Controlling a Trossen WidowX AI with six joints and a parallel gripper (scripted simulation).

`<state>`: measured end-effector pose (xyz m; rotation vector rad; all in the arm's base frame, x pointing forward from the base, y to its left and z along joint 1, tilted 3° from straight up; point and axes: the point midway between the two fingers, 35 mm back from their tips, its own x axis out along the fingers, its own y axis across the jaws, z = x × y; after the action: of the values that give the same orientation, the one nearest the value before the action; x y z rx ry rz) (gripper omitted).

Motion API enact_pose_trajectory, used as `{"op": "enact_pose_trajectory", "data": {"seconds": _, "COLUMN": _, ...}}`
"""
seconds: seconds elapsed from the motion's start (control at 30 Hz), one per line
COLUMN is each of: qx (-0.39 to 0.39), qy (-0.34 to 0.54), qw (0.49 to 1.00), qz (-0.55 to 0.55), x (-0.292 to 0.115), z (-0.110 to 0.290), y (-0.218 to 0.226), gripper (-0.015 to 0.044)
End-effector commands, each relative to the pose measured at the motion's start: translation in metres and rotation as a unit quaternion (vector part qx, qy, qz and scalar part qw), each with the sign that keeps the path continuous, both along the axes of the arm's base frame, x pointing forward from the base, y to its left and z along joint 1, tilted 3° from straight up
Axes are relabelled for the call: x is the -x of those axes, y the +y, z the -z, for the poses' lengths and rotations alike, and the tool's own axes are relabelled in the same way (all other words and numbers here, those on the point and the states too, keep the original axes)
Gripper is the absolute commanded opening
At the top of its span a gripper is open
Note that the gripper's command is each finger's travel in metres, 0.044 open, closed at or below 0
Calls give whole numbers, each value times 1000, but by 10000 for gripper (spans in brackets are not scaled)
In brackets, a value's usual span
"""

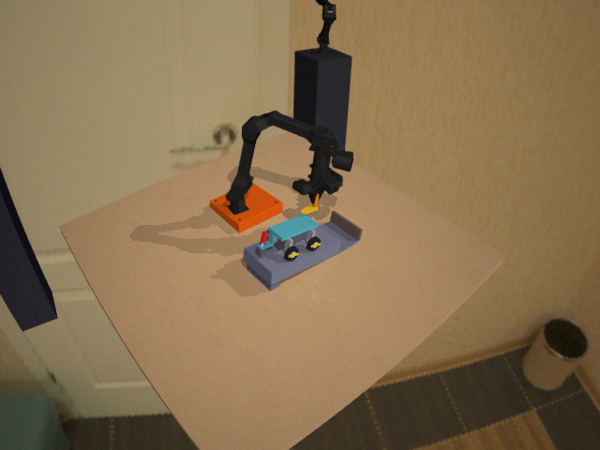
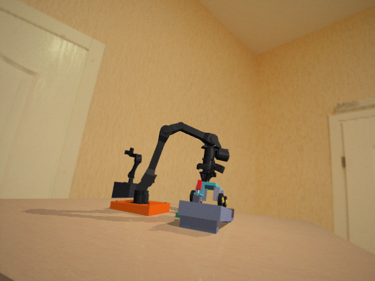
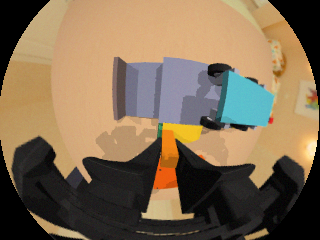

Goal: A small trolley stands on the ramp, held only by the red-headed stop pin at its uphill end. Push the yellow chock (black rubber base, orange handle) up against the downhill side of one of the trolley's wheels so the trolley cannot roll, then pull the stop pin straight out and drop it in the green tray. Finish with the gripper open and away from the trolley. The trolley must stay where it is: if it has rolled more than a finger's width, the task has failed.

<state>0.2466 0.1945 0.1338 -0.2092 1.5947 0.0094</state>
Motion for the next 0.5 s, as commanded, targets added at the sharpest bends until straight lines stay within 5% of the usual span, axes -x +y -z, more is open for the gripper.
{"op": "enact_pose_trajectory", "data": {"seconds": 0.0, "qx": -3, "qy": -6, "qw": 1000, "qz": -3, "x": -6, "z": -2, "y": 2, "gripper": 0}}
{"op": "enact_pose_trajectory", "data": {"seconds": 0.47, "qx": -2, "qy": -6, "qw": 1000, "qz": -3, "x": -7, "z": 30, "y": 1, "gripper": 0}}
